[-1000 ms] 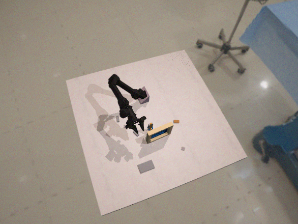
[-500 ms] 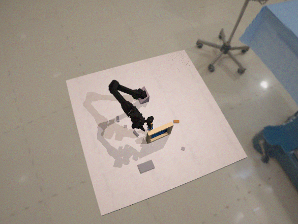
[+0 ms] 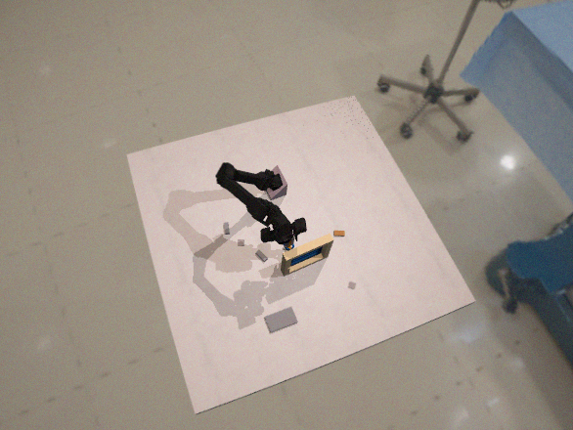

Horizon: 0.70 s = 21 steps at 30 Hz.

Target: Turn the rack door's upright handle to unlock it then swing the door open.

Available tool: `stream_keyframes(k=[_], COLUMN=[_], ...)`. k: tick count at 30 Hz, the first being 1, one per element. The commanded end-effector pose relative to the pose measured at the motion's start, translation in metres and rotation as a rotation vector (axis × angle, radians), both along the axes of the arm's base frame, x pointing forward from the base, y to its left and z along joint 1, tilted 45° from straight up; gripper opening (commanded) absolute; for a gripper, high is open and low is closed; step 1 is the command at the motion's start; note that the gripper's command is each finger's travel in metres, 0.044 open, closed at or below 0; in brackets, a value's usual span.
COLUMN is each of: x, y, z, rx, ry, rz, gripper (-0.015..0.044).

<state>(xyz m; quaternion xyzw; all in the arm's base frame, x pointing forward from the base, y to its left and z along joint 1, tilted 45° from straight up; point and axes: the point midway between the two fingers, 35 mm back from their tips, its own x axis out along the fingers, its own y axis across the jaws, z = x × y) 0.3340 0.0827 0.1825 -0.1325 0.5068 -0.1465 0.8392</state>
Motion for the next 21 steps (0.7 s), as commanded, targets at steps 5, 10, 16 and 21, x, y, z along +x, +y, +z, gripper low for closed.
stream_keyframes(k=[5, 10, 16, 21], x=[-0.009, -0.014, -0.018, -0.017], y=[0.013, 0.022, 0.029, 0.027], z=[0.000, 0.002, 0.007, 0.004], rx=[-0.165, -0.281, -0.387, -0.389], ry=[0.105, 0.163, 0.203, 0.215], rz=[0.013, 0.032, 0.053, 0.051], gripper=[0.0287, 0.0287, 0.0287, 0.0287])
